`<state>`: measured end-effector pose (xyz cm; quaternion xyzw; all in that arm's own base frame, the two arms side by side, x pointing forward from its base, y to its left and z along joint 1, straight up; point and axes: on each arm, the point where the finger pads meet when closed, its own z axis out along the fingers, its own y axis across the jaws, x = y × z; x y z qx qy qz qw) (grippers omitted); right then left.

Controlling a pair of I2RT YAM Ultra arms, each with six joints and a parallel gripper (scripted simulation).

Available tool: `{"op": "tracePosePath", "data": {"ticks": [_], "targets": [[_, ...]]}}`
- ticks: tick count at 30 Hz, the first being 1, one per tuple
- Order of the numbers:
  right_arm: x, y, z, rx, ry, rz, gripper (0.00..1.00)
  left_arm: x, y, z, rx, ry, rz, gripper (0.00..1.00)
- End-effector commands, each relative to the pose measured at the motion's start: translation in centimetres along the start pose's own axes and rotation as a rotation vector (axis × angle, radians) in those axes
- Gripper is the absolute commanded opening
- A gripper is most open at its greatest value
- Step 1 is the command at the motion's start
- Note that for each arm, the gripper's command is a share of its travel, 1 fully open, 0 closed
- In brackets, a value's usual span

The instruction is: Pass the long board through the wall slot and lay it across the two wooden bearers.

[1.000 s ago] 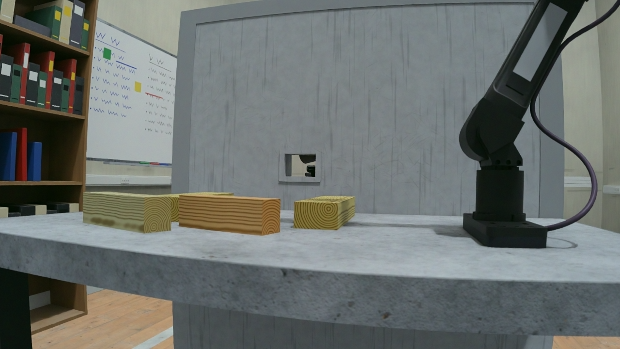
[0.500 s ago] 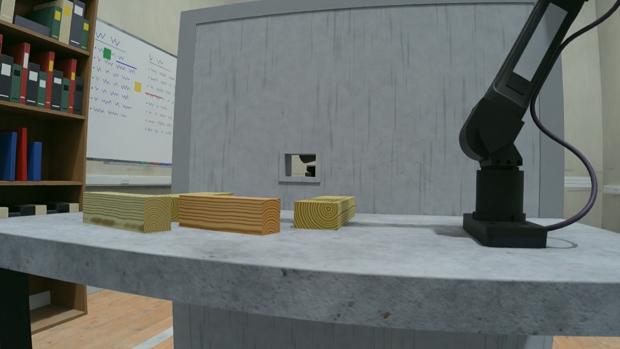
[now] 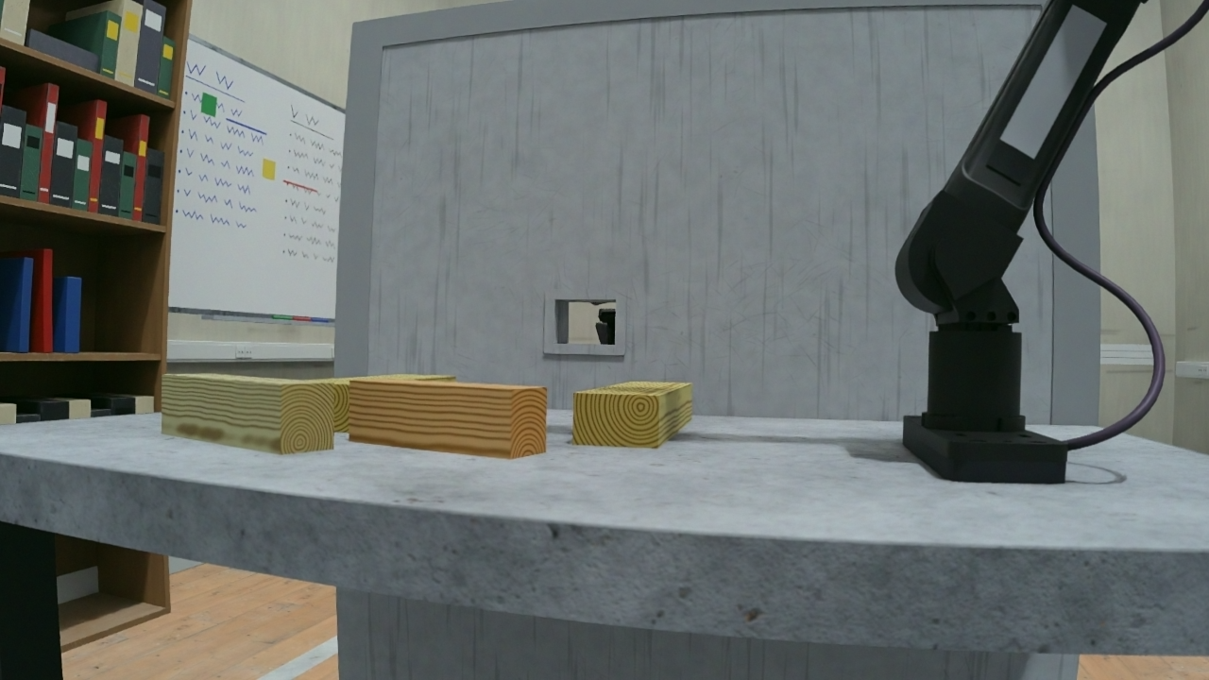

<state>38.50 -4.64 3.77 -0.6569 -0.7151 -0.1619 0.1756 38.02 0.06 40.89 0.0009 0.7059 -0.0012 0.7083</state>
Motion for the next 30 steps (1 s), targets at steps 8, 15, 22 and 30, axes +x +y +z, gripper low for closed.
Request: {"op": "tracePosePath", "data": {"ticks": [8, 15, 22, 30], "targets": [[3.4, 0.5, -3.6, -0.038, 0.063, -0.021, 0.0, -1.3, -0.3, -1.0, 0.004, -0.033, 0.009, 1.0], [4.3, 0.5, -4.8, -0.044, 0.072, -0.023, 0.0, -1.3, -0.3, -1.0, 0.004, -0.033, 0.009, 1.0], [4.6, 0.7, -5.6, -0.055, 0.068, -0.029, 0.0, -1.3, -0.3, -1.0, 0.004, -0.033, 0.009, 1.0], [6.8, -0.2, -4.1, -0.056, 0.076, -0.004, 0.0, -1.3, -0.3, -1.0, 0.004, -0.033, 0.009, 1.0]]}}
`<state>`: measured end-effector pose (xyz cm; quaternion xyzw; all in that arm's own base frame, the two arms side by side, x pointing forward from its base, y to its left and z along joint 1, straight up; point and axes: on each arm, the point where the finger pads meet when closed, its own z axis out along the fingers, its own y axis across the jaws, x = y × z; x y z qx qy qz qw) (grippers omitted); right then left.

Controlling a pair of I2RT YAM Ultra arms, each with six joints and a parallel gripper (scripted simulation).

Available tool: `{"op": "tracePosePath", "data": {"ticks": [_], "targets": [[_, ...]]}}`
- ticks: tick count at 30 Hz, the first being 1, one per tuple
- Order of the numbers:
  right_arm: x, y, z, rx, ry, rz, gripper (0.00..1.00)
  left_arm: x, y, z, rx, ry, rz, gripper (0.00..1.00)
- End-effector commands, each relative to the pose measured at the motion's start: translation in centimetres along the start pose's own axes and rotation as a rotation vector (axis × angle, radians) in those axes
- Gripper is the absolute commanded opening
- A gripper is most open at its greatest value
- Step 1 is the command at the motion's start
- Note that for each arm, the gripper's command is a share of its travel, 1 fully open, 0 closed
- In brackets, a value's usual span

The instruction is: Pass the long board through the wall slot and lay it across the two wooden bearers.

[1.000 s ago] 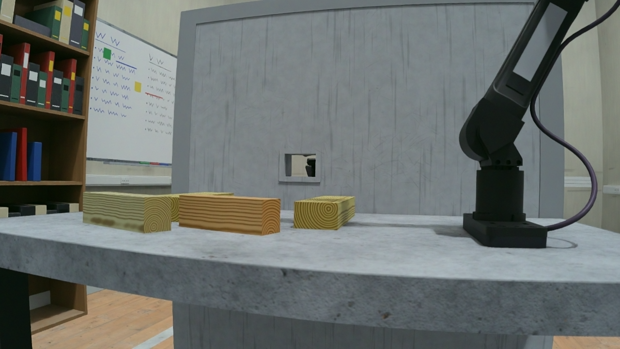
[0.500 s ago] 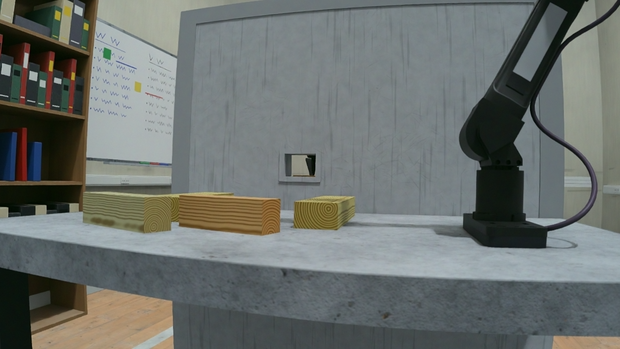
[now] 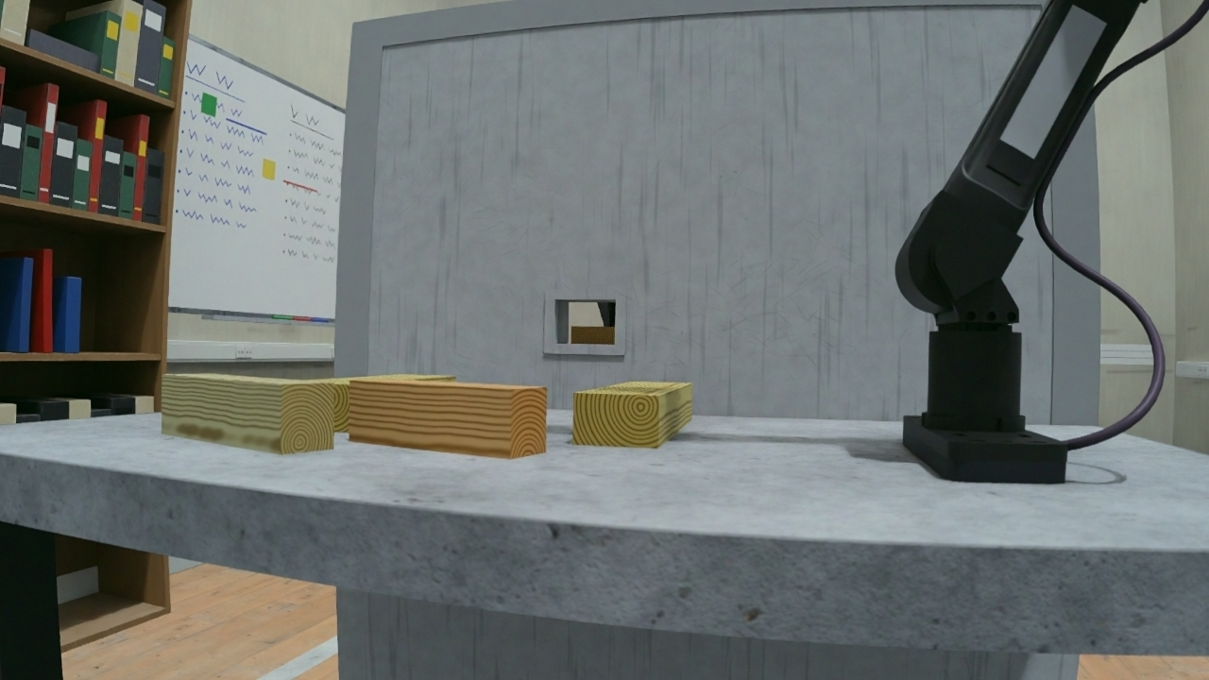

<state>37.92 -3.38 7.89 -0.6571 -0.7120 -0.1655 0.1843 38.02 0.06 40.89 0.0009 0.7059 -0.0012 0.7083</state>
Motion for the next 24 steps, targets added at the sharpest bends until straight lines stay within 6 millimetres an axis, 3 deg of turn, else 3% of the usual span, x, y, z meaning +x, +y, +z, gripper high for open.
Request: {"op": "tracePosePath", "data": {"ticks": [1, 3, 9, 14, 17, 24], "targets": [[4.4, 0.0, -0.9, -0.063, 0.058, -0.006, 0.0, -1.3, -0.3, -1.0, 0.004, -0.033, 0.009, 1.0], [5.8, -0.5, -0.5, -0.075, 0.061, 0.004, 0.0, -1.3, -0.3, -1.0, 0.004, -0.033, 0.009, 1.0], [7.3, -2.0, 0.3, -0.086, 0.054, 0.009, 0.0, -1.3, -0.3, -1.0, 0.004, -0.033, 0.009, 1.0], [6.7, -2.2, -0.1, -0.098, 0.043, 0.013, 0.0, -1.3, -0.3, -1.0, 0.004, -0.033, 0.009, 1.0], [8.4, -2.1, -1.0, -0.084, 0.046, -0.026, 0.0, -1.3, -0.3, -1.0, 0.004, -0.033, 0.009, 1.0], [8.1, -2.1, -1.2, -0.092, 0.044, -0.019, 0.0, -1.3, -0.3, -1.0, 0.004, -0.033, 0.009, 1.0]]}}
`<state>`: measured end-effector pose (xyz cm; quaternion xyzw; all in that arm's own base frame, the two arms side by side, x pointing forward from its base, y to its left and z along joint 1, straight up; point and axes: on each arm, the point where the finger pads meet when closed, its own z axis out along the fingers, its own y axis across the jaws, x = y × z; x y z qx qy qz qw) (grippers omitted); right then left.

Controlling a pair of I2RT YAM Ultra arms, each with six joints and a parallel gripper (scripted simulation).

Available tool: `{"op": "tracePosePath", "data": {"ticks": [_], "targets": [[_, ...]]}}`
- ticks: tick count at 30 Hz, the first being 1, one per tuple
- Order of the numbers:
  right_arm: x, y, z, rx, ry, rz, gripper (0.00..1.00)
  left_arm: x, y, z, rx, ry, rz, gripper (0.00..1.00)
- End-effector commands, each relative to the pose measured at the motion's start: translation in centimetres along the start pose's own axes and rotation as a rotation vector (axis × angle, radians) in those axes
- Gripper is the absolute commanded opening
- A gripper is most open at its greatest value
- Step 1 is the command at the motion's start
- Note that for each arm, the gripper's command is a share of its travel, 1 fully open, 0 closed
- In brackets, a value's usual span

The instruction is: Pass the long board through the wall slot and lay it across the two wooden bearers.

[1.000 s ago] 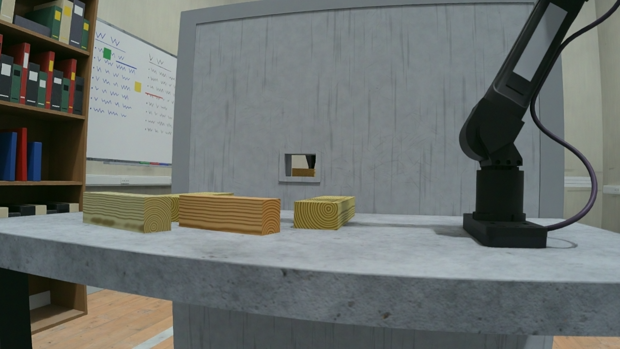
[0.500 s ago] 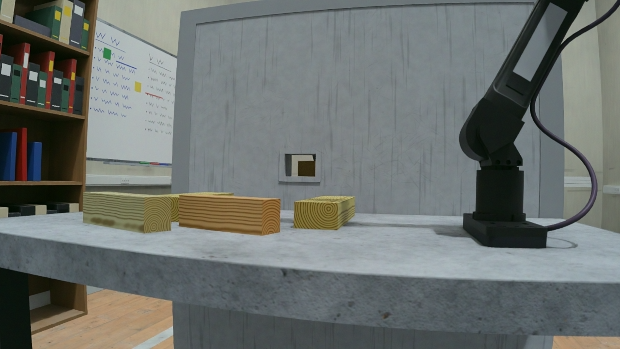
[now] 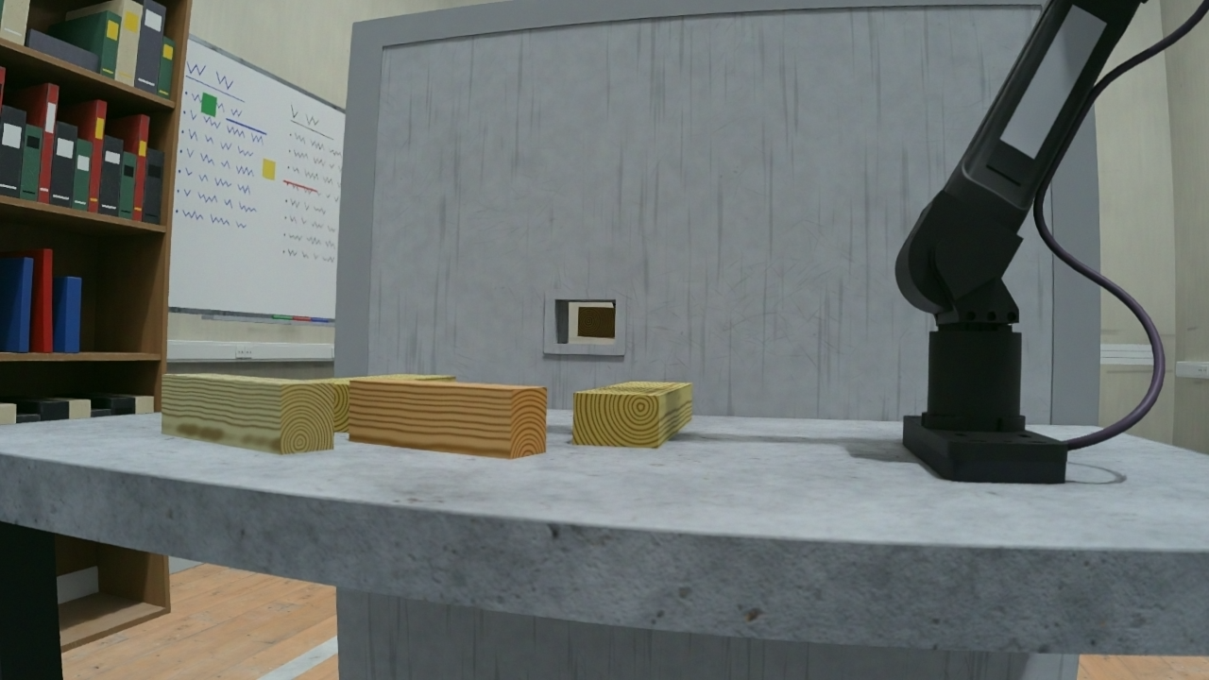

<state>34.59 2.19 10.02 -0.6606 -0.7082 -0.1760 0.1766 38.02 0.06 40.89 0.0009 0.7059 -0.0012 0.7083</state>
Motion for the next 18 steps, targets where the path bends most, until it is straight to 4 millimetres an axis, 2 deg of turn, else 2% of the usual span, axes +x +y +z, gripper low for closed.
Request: {"op": "tracePosePath", "data": {"ticks": [1, 4, 5, 6, 7, 8, 10, 13, 14, 18], "targets": [[1.3, 0.5, -2.2, -0.059, 0.041, -0.013, 0.0, -1.3, -0.3, -1.0, 0.004, -0.033, 0.009, 1.0], [1.4, 0.6, -2.2, -0.063, 0.042, -0.007, 0.0, -1.3, -0.3, -1.0, 0.004, -0.033, 0.009, 1.0], [1.4, -0.5, -1.0, -0.014, 0.051, -0.003, 0.0, -1.3, -0.3, -1.0, 0.004, -0.033, 0.009, 1.0], [1.1, -1.2, -0.6, 0.004, 0.056, 0.013, 0.0, -1.3, -0.3, -1.0, 0.004, -0.033, 0.009, 1.0], [1.0, -0.7, -1.2, -0.015, 0.049, 0.008, 0.0, -1.3, -0.3, -1.0, 0.004, -0.033, 0.009, 1.0], [1.5, -0.7, -0.7, -0.008, 0.053, -0.001, 0.0, -1.3, -0.3, -1.0, 0.004, -0.033, 0.009, 1.0], [2.0, 0.0, -1.3, -0.03, 0.046, -0.014, 0.0, -1.3, -0.3, -1.0, 0.004, -0.033, 0.009, 1.0], [1.4, -0.9, -0.7, -0.009, 0.054, 0.011, 0.0, -1.3, -0.3, -1.0, 0.004, -0.033, 0.009, 1.0], [1.6, 0.1, -1.7, -0.041, 0.044, -0.017, 0.0, -1.3, -0.3, -1.0, 0.004, -0.033, 0.009, 1.0], [1.2, 0.4, -2.1, -0.056, 0.041, -0.013, 0.0, -1.3, -0.3, -1.0, 0.004, -0.033, 0.009, 1.0]]}}
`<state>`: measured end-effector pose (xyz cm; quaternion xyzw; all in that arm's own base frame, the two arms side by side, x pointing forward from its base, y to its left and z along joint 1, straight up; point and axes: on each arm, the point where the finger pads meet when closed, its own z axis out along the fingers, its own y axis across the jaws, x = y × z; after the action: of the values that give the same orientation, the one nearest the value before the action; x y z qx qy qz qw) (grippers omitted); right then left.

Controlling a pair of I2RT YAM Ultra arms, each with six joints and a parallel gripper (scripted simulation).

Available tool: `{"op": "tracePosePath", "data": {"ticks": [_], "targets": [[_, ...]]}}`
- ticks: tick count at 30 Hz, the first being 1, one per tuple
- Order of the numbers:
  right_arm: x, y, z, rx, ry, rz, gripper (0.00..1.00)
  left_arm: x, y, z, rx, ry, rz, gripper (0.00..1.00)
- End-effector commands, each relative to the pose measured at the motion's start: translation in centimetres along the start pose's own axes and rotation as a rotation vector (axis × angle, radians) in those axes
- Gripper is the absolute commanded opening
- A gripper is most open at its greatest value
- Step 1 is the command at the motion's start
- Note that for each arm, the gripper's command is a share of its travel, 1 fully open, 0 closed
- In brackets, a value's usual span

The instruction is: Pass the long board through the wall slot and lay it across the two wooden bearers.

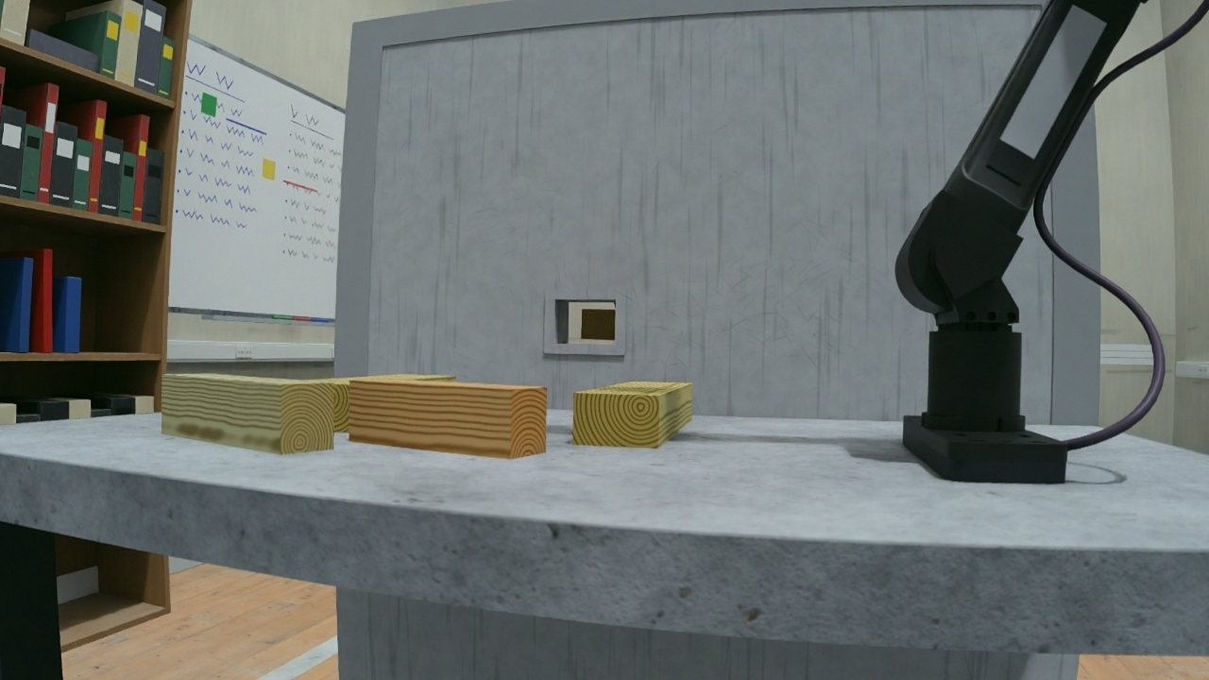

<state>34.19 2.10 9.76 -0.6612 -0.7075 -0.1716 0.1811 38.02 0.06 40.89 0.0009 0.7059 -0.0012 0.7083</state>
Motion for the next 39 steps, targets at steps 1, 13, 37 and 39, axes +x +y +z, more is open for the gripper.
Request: {"op": "tracePosePath", "data": {"ticks": [1, 13, 37, 39], "targets": [[1.7, 0.8, -2.2, -0.064, 0.04, -0.02, 0.0, -1.3, -0.3, -1.0, 0.004, -0.033, 0.009, 1.0], [2.4, 0.1, -0.7, -0.031, 0.05, -0.008, 0.0, -1.3, -0.3, -1.0, 0.004, -0.033, 0.009, 1.0], [3.9, 0.4, -0.9, -0.05, 0.052, -0.021, 0.0, -1.3, -0.3, -1.0, 0.004, -0.033, 0.009, 1.0], [3.5, 0.1, 0.5, -0.038, 0.058, -0.009, 0.0, -1.3, -0.3, -1.0, 0.004, -0.033, 0.009, 1.0]]}}
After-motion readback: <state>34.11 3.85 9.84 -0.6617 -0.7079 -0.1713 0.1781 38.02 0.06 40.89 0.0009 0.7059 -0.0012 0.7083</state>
